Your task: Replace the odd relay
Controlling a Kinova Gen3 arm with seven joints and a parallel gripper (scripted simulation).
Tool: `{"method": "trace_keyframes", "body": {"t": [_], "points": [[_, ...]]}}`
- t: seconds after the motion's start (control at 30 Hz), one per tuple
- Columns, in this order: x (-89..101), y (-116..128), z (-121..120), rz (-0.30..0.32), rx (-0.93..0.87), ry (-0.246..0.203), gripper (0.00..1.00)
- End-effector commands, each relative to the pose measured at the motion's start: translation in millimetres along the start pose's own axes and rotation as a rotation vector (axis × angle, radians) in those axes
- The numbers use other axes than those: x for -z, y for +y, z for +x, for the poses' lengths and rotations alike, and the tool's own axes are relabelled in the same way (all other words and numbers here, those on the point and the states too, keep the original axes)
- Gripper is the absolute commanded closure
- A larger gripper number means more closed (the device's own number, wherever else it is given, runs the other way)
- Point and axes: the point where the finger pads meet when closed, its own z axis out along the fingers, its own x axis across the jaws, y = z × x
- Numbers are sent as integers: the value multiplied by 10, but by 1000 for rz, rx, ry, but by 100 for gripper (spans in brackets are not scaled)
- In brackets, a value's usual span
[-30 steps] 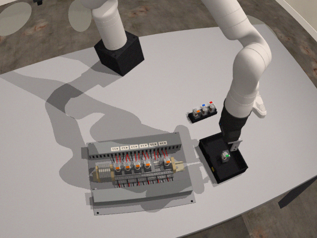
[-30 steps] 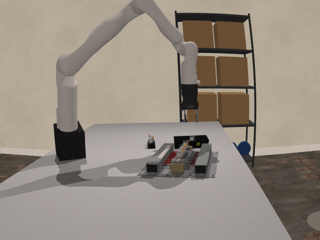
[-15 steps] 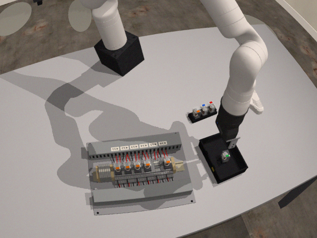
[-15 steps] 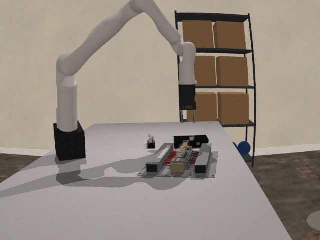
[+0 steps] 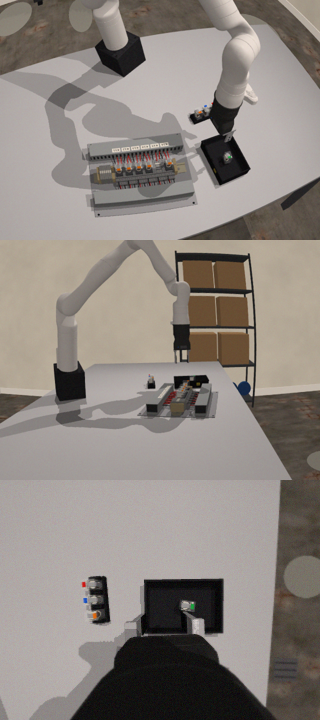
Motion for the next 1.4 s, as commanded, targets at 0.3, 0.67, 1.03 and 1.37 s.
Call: {"method": "trace_keyframes", "body": {"t": [0.3,0.67,1.03,1.37], "points": [[107,101,-434,5,30,2,0],[131,197,-750,3,29,0,0],[163,297,-1061,1,25,-2,0],[269,369,-1433,4,29,1,0]]}}
